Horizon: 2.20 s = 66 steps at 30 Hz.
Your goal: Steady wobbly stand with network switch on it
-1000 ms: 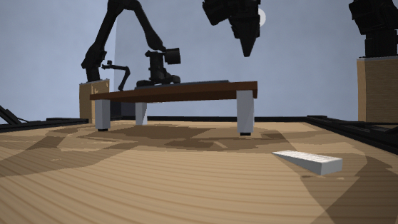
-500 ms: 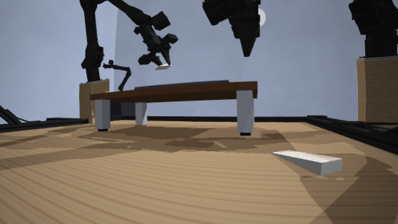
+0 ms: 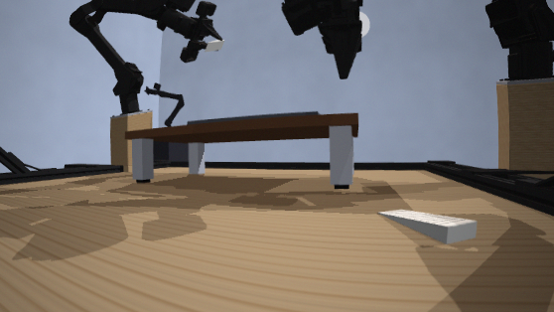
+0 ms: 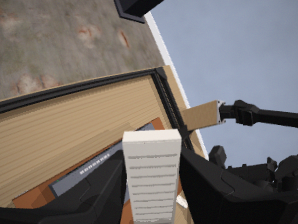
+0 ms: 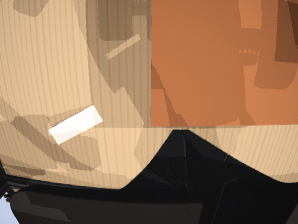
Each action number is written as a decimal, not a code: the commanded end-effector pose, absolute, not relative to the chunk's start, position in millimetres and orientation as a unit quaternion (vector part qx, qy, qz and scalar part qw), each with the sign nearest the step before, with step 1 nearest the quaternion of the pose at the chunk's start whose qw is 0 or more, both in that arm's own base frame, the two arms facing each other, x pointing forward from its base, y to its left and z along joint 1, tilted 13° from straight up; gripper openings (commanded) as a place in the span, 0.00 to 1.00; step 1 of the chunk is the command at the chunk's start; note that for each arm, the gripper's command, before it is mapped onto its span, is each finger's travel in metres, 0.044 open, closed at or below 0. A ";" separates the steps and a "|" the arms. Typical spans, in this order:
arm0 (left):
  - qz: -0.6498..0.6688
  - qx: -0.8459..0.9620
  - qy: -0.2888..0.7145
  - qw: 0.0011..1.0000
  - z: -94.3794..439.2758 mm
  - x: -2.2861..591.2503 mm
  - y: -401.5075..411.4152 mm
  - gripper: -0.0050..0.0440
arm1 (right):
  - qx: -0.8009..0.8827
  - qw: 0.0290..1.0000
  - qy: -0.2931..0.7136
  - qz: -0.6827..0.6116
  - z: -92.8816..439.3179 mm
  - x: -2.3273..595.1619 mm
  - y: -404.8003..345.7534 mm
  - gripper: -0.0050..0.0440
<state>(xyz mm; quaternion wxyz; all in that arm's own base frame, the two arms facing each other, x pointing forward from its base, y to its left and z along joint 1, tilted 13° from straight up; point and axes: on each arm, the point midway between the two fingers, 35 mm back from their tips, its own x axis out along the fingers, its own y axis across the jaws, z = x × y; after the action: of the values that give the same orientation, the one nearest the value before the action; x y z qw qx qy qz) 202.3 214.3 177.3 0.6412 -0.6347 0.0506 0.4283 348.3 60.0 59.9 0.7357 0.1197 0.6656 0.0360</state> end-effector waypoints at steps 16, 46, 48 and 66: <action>0.417 -0.626 0.025 0.659 190.2 190.9 200.3 0.10 | 0.120 0.736 0.666 0.036 59.9 348.3 60.0 0.10; 0.533 -0.682 0.348 0.360 -67.4 207.0 221.4 0.10 | 0.120 0.736 0.666 0.036 59.9 348.3 60.0 0.10; 0.533 -0.682 0.348 0.360 -67.4 207.0 221.4 0.10 | 0.120 0.736 0.666 0.036 59.9 348.3 60.0 0.10; 0.541 -0.678 0.395 0.302 -114.9 195.5 205.9 0.10 | 0.120 0.736 0.666 0.036 59.9 348.3 60.0 0.10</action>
<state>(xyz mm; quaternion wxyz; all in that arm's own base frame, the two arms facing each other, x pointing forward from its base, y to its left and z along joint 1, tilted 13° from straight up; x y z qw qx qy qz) 193.8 204.7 -110.9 0.3038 -0.6774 0.3941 0.5418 348.3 60.0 59.9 0.7357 0.1197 0.6657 0.0360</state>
